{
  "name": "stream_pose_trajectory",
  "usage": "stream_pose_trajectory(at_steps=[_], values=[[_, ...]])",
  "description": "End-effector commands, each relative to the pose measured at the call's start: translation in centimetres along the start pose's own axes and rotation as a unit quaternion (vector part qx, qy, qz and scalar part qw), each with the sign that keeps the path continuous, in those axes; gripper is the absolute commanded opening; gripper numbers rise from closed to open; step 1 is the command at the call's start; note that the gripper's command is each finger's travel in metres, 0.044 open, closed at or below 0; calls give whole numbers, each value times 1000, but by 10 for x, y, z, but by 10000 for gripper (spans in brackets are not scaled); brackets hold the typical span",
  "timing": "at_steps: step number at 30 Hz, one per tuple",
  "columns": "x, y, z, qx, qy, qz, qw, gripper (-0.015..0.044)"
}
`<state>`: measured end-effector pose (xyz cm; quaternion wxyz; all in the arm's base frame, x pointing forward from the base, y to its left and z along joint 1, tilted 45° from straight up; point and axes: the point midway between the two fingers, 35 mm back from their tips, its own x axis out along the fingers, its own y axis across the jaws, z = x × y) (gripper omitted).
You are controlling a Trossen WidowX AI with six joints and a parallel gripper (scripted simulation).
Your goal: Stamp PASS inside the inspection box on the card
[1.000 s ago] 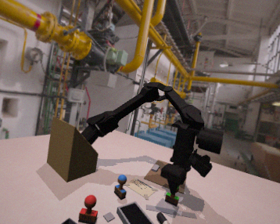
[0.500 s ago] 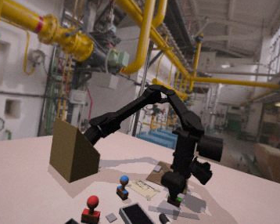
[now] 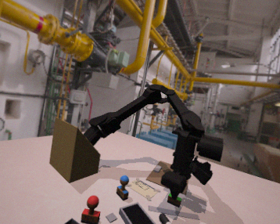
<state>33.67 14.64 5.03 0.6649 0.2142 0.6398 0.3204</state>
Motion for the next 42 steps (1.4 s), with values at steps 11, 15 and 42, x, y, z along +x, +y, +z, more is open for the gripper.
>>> stream_pose_trajectory(at_steps=[11, 15, 42], values=[[-6, 0, 1, -1, 0, -1, 1000, 0], [-8, 0, 1, -1, 0, -1, 1000, 0], [-21, -1, 2, -1, 0, -2, 1000, 0]])
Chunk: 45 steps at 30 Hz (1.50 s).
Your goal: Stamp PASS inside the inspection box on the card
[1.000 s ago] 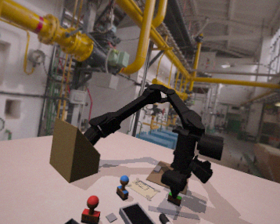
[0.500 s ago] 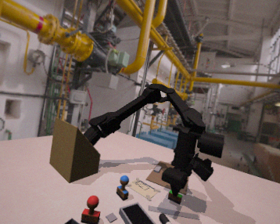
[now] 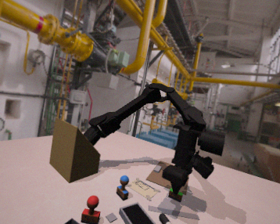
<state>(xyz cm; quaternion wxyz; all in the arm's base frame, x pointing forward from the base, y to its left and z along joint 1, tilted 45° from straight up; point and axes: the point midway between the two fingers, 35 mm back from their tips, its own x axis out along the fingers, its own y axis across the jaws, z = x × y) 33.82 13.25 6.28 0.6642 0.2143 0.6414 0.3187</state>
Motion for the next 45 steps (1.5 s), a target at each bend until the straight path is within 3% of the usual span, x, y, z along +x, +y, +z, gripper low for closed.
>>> stream_pose_trajectory(at_steps=[1, 45], values=[[-3, 0, 1, -2, -1, -1, 1000, 0], [-24, 0, 1, -2, -1, -2, 1000, 0]])
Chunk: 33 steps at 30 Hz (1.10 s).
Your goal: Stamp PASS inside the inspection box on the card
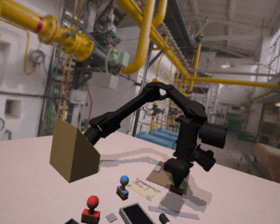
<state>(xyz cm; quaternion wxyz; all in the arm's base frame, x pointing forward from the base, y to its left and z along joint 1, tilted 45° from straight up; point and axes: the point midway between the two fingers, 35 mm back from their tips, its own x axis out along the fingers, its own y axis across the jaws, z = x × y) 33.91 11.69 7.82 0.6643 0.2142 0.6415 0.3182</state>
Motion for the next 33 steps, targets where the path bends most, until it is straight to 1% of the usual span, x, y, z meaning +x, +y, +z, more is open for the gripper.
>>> stream_pose_trajectory(at_steps=[1, 33], values=[[-3, 0, 1, -2, -1, -1, 1000, 0], [-19, 0, 0, -2, -1, -2, 1000, 0]])
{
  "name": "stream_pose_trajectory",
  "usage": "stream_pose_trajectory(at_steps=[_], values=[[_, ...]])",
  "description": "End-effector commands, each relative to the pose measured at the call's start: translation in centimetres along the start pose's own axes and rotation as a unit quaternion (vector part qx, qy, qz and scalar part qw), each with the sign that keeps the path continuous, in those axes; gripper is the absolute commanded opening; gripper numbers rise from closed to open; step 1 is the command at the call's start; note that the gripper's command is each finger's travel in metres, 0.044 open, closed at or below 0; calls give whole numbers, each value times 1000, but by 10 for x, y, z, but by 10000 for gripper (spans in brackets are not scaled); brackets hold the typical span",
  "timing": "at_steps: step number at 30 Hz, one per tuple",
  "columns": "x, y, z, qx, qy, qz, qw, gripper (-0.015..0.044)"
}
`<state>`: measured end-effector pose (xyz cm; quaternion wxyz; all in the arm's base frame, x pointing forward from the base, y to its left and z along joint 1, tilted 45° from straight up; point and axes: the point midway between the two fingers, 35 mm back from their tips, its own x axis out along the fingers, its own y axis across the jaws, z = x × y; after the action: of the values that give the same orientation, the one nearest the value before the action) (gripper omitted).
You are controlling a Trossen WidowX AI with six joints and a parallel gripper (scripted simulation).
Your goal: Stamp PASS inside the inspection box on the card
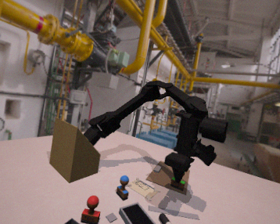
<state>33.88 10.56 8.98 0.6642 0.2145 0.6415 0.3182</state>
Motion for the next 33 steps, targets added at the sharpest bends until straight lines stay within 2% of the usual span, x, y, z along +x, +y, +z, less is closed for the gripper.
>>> stream_pose_trajectory(at_steps=[1, 18, 33], values=[[-3, 0, 1, -2, -1, -2, 1000, 0], [-11, -1, 0, -2, -1, -2, 1000, 0], [-13, -109, -33, -1, 0, -10, 1000, 0]])
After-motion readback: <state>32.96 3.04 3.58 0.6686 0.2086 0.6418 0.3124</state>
